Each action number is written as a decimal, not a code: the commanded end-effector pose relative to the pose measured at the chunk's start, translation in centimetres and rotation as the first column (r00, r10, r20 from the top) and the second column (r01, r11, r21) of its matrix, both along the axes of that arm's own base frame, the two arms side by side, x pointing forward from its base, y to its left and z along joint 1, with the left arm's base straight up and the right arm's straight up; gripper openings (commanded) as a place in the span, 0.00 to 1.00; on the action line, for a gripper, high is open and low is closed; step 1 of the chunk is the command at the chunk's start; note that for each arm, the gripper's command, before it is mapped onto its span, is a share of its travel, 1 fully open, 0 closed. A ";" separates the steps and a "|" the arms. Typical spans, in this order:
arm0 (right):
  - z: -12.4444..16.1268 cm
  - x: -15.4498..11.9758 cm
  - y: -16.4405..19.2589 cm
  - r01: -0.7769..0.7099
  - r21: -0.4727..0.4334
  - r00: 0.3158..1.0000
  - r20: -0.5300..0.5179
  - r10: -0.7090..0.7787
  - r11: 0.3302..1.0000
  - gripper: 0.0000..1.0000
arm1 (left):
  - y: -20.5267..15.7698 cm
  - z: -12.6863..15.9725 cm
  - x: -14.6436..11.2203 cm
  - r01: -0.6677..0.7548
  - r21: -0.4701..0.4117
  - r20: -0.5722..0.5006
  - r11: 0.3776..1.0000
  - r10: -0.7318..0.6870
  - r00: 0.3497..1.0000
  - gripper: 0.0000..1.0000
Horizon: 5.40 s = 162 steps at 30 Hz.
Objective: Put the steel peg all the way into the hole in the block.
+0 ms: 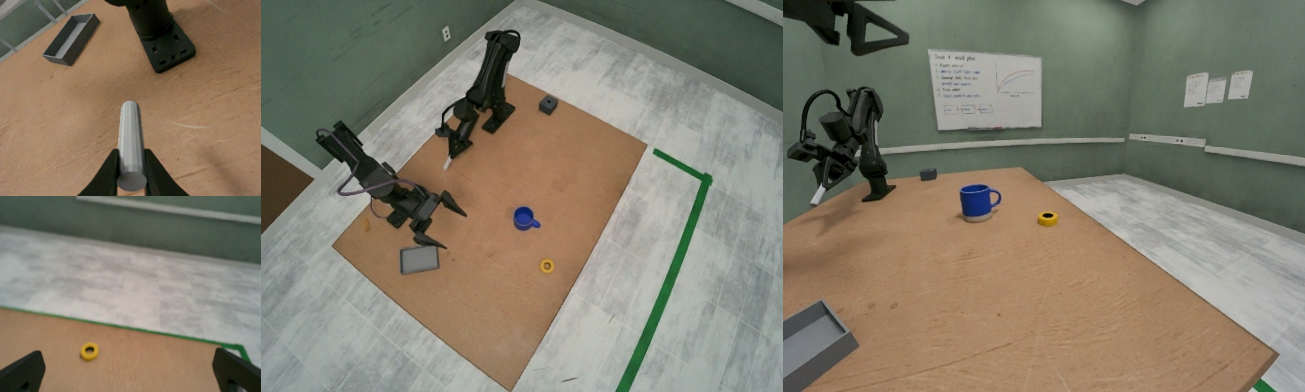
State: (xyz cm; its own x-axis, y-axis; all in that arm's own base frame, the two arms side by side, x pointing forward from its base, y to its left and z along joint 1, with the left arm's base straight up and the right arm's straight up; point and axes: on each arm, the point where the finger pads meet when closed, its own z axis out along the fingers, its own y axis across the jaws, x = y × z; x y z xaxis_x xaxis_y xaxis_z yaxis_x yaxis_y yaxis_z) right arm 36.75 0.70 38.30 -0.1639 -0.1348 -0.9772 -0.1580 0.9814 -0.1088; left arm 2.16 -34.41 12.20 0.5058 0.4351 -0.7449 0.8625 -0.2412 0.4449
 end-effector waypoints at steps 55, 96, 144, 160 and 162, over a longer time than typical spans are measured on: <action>2.4 1.4 -0.6 0.137 0.135 0.974 0.164 -0.158 0.981 1.00 | 6.3 -0.5 18.0 -0.617 0.242 -0.193 0.749 0.660 0.726 0.00; 2.4 1.4 -0.6 0.137 0.135 0.974 0.164 -0.158 0.981 1.00 | 53.3 4.1 16.3 0.179 0.866 -0.038 -0.467 -0.417 -0.908 0.00; 2.4 1.4 -0.6 0.137 0.135 0.974 0.164 -0.158 0.981 1.00 | 54.2 1.1 15.4 0.310 0.869 0.078 -0.386 -0.512 -0.855 0.00; -0.1 3.9 4.8 0.011 0.130 0.991 0.128 -0.028 0.992 1.00 | 54.0 0.7 15.2 0.311 0.872 0.085 -0.378 -0.508 -0.857 0.00; -2.3 5.4 10.1 -0.101 0.126 0.991 0.105 0.088 0.987 1.00 | 54.0 0.8 15.0 0.309 0.872 0.082 -0.380 -0.510 -0.856 0.00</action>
State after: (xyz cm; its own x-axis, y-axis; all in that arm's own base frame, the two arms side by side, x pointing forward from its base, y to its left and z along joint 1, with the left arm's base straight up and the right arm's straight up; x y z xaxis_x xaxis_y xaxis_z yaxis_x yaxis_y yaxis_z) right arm 39.41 5.26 39.61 -0.0043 -0.0003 -1.0000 -0.1244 0.9922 0.0002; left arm 17.61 19.43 12.09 -0.0017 -0.9965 0.0832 -0.9967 0.0084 0.0805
